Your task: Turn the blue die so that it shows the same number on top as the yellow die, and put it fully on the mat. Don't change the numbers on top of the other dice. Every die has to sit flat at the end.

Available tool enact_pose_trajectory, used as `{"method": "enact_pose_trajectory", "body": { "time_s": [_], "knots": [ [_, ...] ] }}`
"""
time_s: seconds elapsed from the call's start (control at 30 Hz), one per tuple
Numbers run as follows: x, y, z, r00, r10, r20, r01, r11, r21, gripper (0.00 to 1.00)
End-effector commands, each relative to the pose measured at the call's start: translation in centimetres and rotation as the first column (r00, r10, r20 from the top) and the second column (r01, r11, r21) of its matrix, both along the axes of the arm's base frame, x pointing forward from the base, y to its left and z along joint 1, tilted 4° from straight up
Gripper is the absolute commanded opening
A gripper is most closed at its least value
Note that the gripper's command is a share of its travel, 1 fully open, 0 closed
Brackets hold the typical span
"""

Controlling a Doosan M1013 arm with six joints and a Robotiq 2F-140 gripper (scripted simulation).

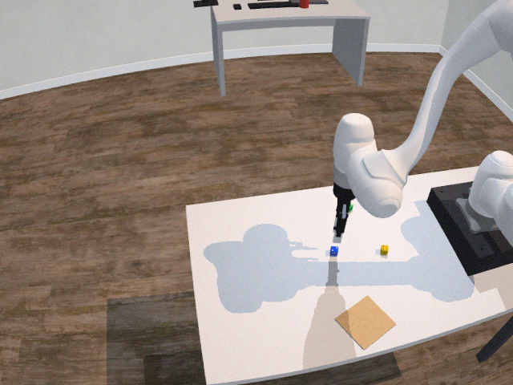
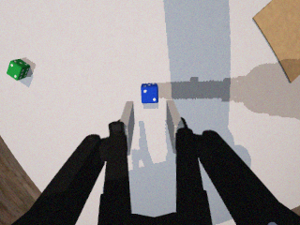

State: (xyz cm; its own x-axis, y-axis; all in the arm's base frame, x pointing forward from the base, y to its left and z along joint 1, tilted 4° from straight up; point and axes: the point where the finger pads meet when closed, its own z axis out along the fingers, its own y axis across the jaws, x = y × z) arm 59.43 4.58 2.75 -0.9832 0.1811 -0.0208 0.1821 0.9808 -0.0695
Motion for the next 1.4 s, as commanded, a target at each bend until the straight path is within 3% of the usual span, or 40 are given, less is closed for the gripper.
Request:
{"method": "enact_pose_trajectory", "body": {
  "time_s": [0.0,1.37],
  "knots": [
    [-0.1,0.0,-0.3,1.000,0.002,-0.001,-0.002,1.000,-0.004,0.32],
    [-0.1,-0.3,-4.9,1.000,0.002,-0.001,-0.002,1.000,-0.004,0.32]
  ]
}}
